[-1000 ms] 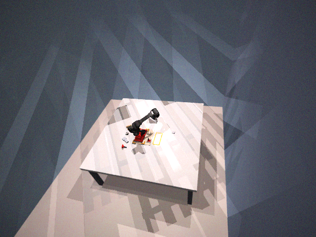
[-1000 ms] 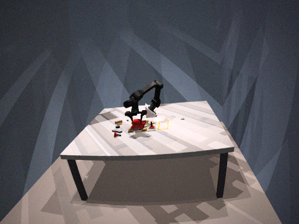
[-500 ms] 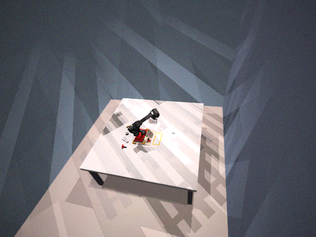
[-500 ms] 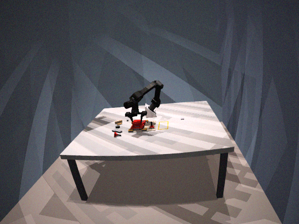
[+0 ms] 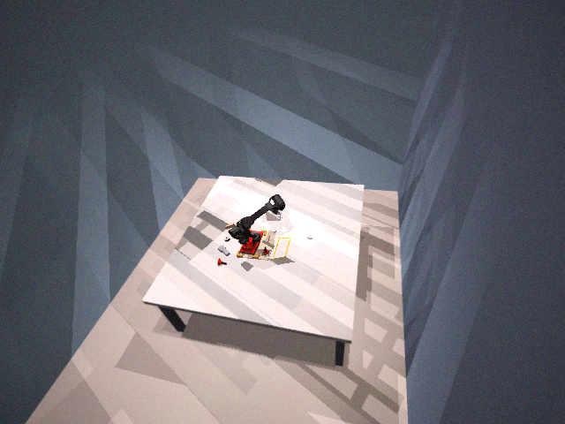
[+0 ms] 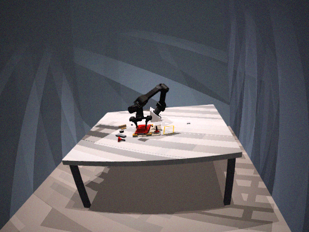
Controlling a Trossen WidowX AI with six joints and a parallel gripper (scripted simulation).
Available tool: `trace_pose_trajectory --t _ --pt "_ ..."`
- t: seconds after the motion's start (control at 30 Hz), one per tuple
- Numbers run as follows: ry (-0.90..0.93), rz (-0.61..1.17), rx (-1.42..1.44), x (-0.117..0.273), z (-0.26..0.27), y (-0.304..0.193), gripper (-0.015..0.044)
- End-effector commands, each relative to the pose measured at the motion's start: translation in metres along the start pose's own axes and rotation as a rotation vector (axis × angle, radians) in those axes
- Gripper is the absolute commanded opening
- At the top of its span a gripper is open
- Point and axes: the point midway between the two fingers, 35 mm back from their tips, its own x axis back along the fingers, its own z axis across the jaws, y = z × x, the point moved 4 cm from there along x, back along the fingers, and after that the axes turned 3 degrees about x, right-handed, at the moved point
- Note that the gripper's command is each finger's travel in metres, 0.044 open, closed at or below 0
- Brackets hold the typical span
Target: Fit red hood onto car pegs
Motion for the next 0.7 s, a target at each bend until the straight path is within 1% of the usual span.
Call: trace_pose_trajectory --t 0.0,0.57,0.67 --pt "0.003 -0.003 -0.004 -0.0018 0.0003 0.0003 0.0" --pt "0.0 0.0 0.0 -0.0045 0.0 -0.0003 0.0" --pt "0.0 0.0 0.0 -0.005 0.0 -0.0003 0.0079"
